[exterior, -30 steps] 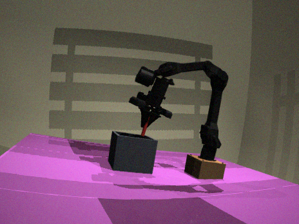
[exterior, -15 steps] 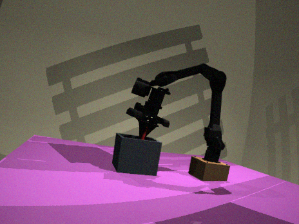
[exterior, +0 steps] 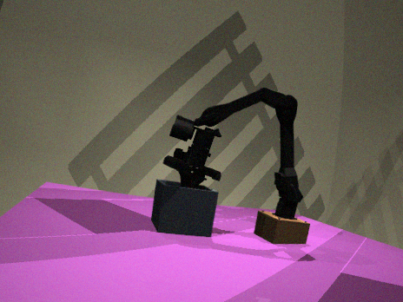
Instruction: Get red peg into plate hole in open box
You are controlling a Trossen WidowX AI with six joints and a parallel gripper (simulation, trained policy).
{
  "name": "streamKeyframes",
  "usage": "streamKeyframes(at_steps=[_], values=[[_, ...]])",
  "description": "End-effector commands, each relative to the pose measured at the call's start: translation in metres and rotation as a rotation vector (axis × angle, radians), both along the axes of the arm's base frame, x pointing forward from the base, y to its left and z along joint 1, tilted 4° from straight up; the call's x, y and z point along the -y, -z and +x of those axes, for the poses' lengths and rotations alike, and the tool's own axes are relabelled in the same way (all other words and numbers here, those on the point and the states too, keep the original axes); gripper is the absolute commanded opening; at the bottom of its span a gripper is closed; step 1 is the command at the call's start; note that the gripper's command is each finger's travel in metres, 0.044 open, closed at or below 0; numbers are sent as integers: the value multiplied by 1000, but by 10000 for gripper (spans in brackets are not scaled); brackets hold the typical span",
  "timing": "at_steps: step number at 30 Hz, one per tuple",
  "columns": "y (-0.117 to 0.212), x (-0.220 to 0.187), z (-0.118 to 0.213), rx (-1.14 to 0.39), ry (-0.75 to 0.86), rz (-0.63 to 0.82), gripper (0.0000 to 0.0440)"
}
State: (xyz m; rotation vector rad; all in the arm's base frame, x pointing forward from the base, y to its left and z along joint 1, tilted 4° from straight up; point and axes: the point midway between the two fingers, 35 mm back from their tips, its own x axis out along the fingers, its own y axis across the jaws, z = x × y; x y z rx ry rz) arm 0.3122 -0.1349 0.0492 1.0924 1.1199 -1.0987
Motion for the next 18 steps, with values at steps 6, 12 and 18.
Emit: streamKeyframes(at_steps=[6, 12, 18], values=[[19, 4, 3, -26, -46, 4, 40], [25, -1, 4, -49, -67, 34, 114], [13, -1, 11, -14, -70, 106, 160]])
